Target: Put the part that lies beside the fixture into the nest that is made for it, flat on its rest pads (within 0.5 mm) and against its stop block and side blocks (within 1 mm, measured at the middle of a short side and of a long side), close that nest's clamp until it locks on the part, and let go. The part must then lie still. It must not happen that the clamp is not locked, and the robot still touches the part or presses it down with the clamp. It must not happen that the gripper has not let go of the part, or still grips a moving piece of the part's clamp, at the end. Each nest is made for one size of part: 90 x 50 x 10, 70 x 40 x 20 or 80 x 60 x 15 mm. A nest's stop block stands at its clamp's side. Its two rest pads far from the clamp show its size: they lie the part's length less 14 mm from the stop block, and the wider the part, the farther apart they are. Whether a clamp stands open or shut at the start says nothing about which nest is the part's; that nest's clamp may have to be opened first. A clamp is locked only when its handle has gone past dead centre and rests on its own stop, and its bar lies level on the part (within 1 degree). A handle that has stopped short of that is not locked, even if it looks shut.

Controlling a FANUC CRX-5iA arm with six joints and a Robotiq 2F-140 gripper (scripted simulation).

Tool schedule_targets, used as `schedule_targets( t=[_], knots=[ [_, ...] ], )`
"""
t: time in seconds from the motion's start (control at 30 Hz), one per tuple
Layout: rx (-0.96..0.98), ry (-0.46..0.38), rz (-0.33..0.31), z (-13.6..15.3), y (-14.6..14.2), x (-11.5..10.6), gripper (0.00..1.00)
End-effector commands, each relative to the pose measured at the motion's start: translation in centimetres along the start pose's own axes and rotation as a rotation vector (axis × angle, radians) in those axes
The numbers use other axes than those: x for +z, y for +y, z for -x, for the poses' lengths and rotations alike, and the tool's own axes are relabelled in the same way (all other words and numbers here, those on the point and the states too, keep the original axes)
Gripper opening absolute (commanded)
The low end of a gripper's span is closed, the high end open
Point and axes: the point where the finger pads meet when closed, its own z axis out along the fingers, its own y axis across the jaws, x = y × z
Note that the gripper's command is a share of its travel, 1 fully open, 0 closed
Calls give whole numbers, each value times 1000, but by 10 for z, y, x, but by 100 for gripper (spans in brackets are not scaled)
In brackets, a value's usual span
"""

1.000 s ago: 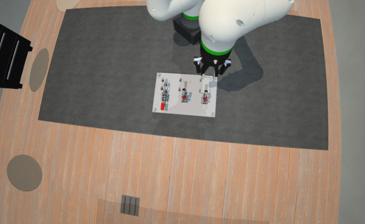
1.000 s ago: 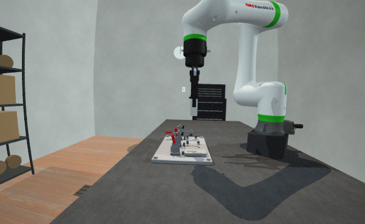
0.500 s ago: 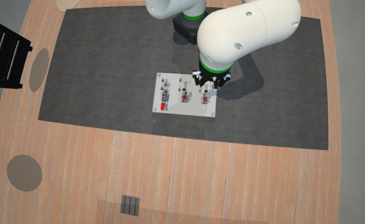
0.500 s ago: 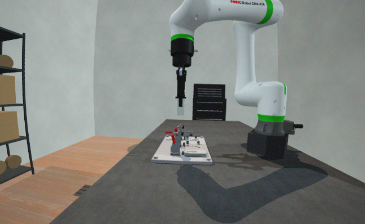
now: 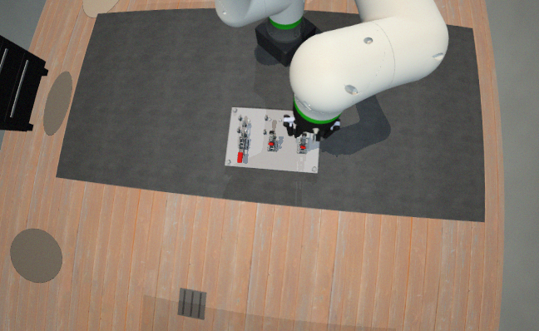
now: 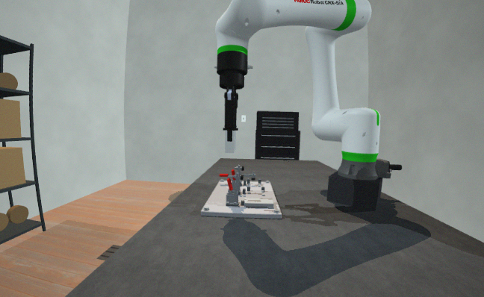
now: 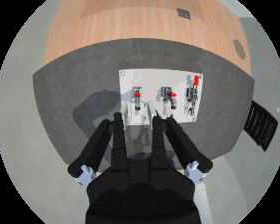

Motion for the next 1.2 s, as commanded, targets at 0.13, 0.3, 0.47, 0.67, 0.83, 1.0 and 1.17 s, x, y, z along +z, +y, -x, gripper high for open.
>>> schedule_targets(
  t=[0.13,0.3,0.47,0.67,0.83,1.0,1.17],
  knots=[
    [0,0,0,0,0,1,28],
    [0,0,0,0,0,8,28],
    [0,0,0,0,0,20,28],
    [0,0,0,0,0,36,28],
    [0,0,0,0,0,50,28],
    [0,0,0,0,0,65,28],
    [0,0,0,0,0,76,28]
  ],
)
